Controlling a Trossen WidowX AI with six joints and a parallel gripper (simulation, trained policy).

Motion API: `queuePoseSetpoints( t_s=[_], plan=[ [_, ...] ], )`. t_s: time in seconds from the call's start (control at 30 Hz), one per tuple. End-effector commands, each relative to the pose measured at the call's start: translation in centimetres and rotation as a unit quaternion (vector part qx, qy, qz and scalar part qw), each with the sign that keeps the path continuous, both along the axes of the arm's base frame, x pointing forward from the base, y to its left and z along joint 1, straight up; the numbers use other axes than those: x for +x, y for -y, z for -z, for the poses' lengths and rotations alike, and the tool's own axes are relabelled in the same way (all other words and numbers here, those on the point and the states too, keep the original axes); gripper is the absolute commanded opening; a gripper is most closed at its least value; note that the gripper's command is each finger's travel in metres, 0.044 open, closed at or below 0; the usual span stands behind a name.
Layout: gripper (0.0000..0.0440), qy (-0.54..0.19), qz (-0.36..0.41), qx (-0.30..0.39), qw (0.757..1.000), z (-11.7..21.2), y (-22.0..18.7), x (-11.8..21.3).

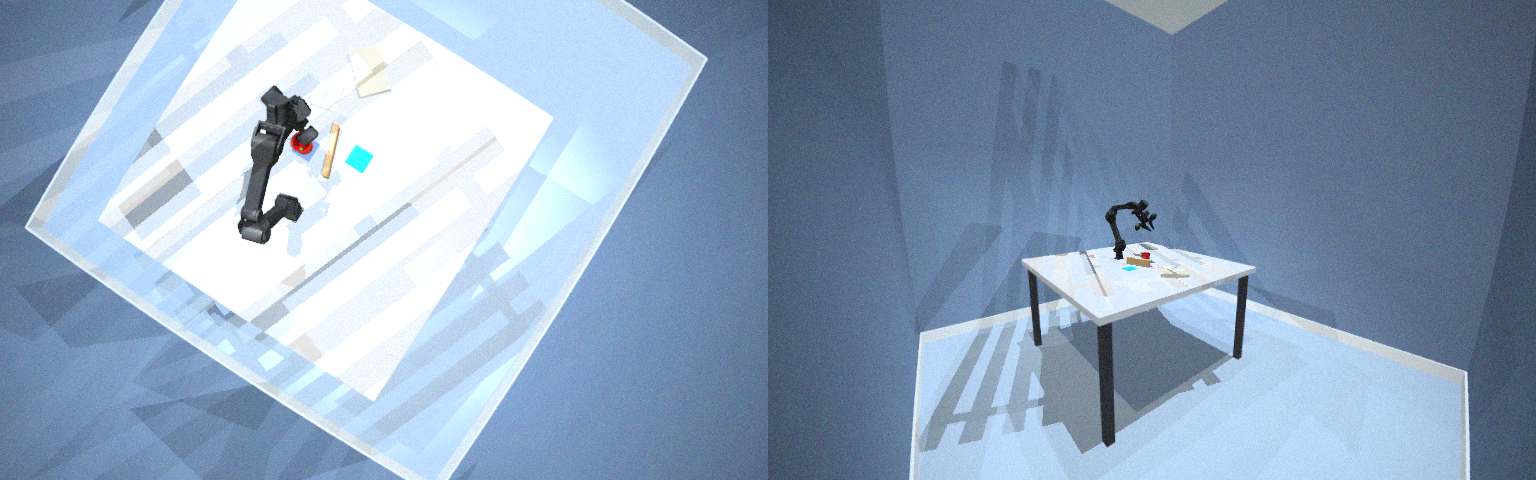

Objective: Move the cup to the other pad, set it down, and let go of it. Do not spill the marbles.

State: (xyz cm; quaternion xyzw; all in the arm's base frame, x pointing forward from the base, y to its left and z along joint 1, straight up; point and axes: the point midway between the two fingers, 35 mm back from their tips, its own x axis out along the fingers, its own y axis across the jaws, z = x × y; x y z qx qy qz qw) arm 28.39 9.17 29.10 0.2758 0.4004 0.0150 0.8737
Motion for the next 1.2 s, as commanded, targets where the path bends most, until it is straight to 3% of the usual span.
queuePoseSetpoints(
  t_s=[0.0, 0.57, 1.17],
  plan=[
    [0.0121, -0.033, 0.011, 0.014, 0.999, 0.1, -0.5, -0.4],
    [0.0127, -0.174, 0.067, 0.013, 0.982, 2.4, -1.0, -2.0],
    [0.0145, -0.302, 0.113, -0.035, 0.946, 6.1, 0.2, -3.5]
  ],
)
